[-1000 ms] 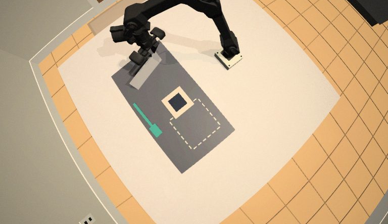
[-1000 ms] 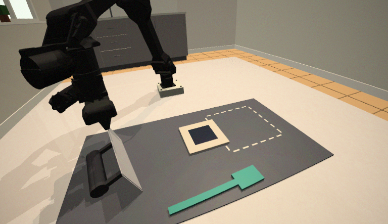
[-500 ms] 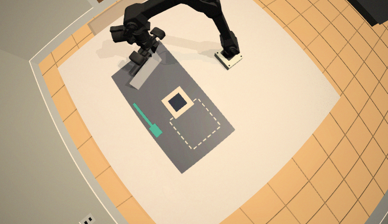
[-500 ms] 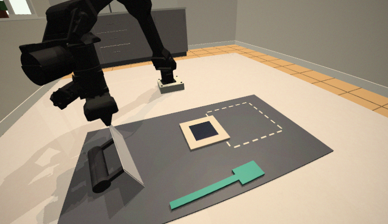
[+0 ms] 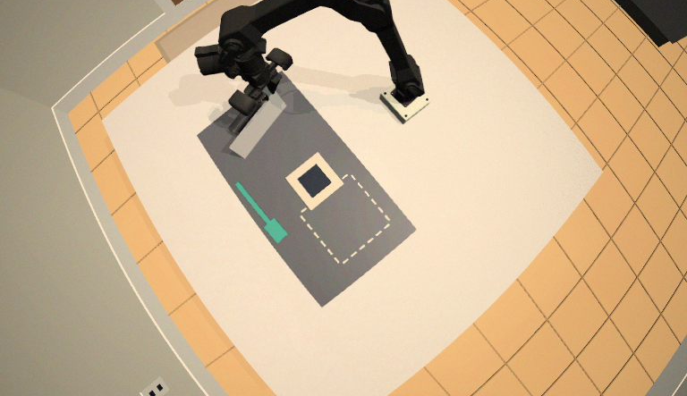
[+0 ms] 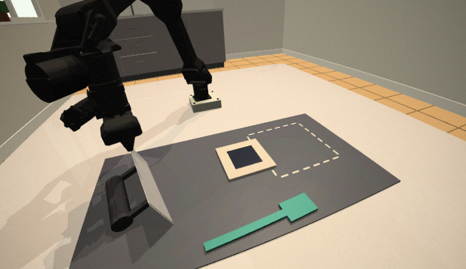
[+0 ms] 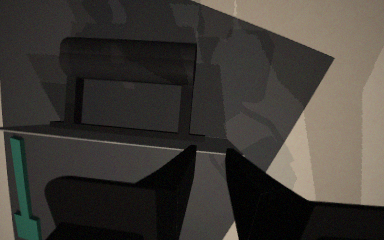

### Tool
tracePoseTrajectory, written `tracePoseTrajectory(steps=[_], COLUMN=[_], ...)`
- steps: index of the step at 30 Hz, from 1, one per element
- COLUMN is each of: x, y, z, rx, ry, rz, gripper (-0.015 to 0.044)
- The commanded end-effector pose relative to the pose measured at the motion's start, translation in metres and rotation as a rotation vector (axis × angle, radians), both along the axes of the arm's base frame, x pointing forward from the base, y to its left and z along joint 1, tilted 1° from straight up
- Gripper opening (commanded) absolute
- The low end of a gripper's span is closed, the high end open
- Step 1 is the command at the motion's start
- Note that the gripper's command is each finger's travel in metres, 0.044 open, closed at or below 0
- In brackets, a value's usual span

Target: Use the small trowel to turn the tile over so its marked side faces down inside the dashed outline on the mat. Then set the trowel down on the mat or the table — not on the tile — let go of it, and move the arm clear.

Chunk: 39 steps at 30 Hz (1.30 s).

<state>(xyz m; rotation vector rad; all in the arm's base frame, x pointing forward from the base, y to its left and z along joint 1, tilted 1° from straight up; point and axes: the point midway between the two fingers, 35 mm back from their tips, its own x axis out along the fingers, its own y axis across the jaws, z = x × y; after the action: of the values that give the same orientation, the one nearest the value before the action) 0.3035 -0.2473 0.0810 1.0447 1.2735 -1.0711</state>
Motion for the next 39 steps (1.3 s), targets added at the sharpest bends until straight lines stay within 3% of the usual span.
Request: tracePoseTrajectory(steps=[1,31,39], x=[-0.001,-0.013,-0.013], y=[0.006,0.069,0.066], z=[0.000,-0.017,-0.013], rx=[0.004,0.013,0.013], ry=[0.002,0.004,0.008], rz=[-0.003,-0.006,-0.001], gripper=[0.0100,0.0100,0.0100])
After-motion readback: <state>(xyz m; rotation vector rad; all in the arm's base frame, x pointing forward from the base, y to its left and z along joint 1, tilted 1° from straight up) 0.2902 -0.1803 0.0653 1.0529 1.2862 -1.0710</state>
